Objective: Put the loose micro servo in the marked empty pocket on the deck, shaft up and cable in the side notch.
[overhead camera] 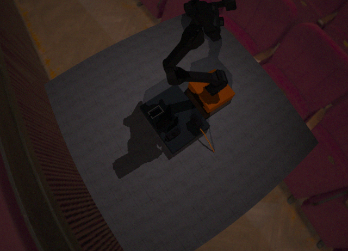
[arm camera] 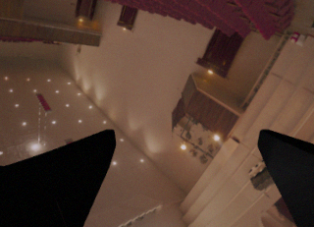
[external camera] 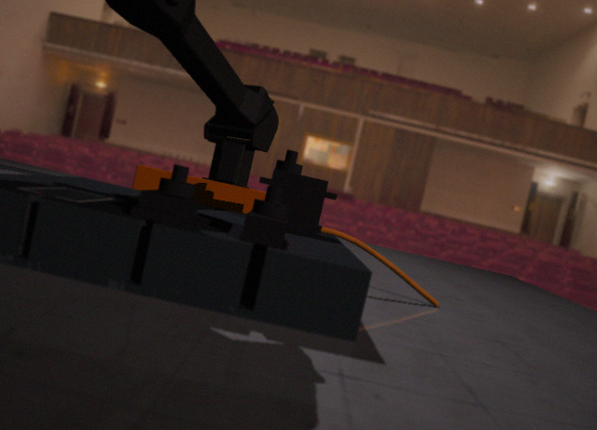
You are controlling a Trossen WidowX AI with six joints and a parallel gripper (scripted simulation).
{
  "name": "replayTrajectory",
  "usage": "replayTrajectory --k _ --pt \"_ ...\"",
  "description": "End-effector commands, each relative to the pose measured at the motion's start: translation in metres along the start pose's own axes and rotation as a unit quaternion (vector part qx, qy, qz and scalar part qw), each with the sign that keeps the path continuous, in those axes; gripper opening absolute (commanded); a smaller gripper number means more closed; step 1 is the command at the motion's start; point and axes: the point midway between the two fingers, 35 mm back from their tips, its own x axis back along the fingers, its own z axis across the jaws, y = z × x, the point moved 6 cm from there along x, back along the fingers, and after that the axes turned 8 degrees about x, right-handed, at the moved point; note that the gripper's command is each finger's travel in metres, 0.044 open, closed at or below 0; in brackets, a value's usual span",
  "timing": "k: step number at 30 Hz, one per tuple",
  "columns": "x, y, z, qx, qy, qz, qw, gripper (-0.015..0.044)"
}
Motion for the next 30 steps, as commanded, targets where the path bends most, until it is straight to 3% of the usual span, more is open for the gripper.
replayTrajectory --k 1,17,30 --pt "0.000 0.000 0.001 -0.001 0.002 -0.001 1.000 0.0426" --pt "-0.015 0.026 0.043 -0.101 0.108 -0.039 0.988 0.0440" --pt "-0.017 0.062 0.096 -0.236 0.246 -0.070 0.938 0.0440"
